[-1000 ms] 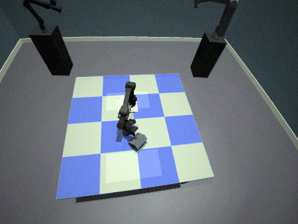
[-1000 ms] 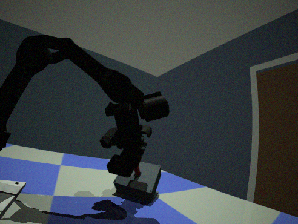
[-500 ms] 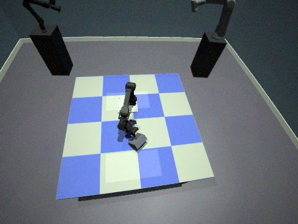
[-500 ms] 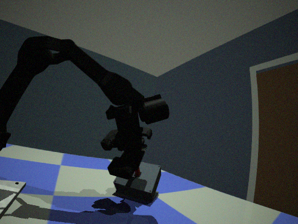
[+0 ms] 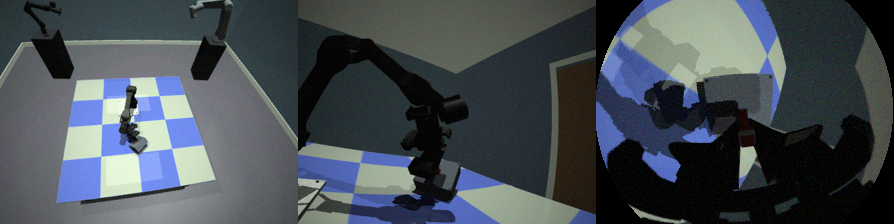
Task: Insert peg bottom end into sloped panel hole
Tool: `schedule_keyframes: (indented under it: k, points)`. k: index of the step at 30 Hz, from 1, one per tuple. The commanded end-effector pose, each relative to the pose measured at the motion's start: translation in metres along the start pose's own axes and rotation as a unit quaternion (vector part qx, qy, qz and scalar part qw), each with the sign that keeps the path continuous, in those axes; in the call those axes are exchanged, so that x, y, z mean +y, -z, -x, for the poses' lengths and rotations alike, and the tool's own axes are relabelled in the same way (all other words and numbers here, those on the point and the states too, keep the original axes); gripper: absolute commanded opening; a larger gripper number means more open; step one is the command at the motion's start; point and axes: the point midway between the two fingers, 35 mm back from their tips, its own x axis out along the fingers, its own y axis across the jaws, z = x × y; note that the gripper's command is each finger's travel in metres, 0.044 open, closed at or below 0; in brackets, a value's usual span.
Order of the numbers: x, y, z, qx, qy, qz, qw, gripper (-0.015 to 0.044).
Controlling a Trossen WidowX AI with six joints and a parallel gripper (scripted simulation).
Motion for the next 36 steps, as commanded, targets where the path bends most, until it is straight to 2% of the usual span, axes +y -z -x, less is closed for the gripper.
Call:
schedule_keyframes:
  k: [1, 28, 36]
  points:
    - [0.0007, 0.0003, -0.0027, 0.001, -0.001, -0.002, 1.0, 0.0]
    - [0.0012, -0.0002, -0.0087, -0.001, 0.0, 0.0, 1.0, 0.0]
    - [0.0012, -0.0002, -0.0087, -0.001, 0.0, 0.0, 1.0, 0.021]
